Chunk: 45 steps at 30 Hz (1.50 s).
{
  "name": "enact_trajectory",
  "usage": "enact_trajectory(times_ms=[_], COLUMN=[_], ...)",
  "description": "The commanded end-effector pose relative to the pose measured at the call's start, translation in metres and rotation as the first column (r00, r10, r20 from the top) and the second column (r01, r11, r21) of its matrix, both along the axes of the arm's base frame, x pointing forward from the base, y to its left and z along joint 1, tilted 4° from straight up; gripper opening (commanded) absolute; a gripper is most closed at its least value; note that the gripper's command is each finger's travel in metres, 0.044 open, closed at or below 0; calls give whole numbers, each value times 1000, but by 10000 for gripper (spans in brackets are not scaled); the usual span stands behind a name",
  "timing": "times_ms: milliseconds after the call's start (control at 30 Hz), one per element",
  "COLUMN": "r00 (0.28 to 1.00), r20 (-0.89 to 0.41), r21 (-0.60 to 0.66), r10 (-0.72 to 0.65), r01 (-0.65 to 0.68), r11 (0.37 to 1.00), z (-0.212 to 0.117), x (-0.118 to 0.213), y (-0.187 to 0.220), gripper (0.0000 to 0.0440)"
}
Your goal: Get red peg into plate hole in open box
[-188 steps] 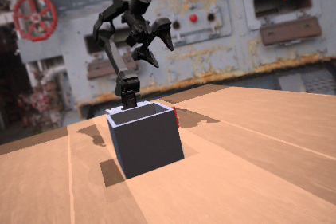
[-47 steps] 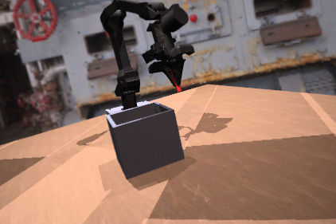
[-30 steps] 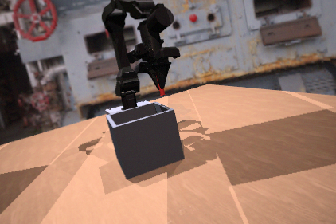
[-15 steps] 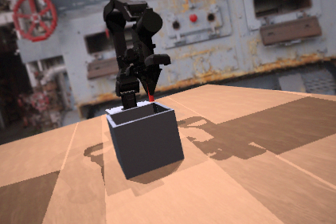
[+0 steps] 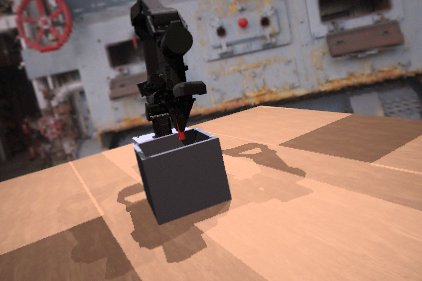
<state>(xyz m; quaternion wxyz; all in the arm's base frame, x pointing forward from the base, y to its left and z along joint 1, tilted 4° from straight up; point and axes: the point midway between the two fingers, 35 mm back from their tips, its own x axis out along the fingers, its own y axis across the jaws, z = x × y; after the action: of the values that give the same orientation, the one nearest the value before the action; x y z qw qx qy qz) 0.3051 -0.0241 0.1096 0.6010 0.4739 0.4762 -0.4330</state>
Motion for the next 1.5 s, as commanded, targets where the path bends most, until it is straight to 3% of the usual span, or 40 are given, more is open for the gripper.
enact_trajectory(times_ms=[0,967,1067,1233,1367,1467], r00=[1000,996,994,991,989,989], r20=[-18,-58,-70,-99,-106,-109], r21=[10,31,26,32,63,91], r10=[7,70,79,92,100,102], r01=[-7,-68,-77,-90,-94,-92], r11=[1000,997,997,995,994,992], z=[-12,-73,-77,-84,-83,-80], x=[2,24,25,24,26,28], y=[-4,-24,-25,-26,-23,-25], gripper=[0,1,29,119,115,147])
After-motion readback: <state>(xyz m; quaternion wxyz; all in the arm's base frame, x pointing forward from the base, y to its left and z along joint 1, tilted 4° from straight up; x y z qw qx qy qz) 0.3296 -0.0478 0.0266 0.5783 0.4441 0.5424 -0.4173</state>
